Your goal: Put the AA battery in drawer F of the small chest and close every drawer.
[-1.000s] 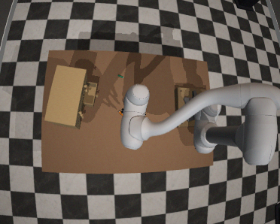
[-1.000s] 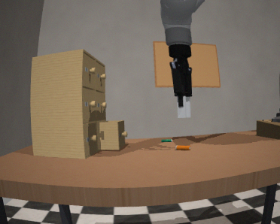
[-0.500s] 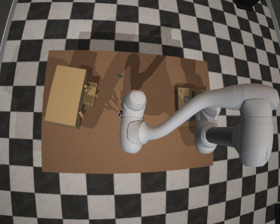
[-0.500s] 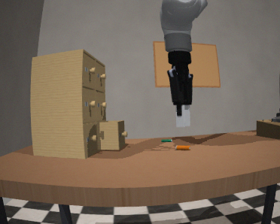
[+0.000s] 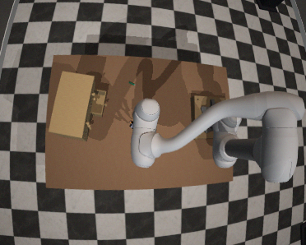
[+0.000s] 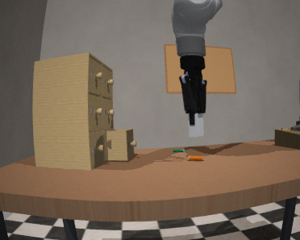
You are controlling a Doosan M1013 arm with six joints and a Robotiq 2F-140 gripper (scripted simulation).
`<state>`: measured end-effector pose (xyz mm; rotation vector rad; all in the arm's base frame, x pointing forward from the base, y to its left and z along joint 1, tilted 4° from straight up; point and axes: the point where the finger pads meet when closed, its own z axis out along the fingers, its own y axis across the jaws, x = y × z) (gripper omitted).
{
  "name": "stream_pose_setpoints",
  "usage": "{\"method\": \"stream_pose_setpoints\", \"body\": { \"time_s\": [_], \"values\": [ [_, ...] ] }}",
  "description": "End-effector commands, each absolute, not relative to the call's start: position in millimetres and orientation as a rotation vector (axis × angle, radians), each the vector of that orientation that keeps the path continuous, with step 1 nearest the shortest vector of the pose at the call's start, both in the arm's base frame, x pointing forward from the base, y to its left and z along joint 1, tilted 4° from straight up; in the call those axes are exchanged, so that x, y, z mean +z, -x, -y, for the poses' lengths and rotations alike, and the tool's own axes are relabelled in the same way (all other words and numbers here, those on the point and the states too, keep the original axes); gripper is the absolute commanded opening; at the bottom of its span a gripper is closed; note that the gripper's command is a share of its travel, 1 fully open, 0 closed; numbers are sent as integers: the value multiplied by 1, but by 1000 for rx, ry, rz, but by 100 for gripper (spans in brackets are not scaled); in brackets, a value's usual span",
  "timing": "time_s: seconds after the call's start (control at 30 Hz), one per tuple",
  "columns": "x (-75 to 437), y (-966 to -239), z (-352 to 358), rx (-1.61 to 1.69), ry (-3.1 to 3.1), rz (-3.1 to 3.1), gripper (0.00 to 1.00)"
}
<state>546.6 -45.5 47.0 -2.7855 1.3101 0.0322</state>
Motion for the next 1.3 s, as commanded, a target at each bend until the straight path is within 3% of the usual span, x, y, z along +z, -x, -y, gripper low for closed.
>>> {"method": "stream_pose_setpoints", "body": {
  "time_s": [0.0, 1.27],
  "values": [
    [45, -547, 45, 32, 2785, -1310, 17],
    [-2, -548, 42, 32, 2785, -1310, 17]
  ]
}}
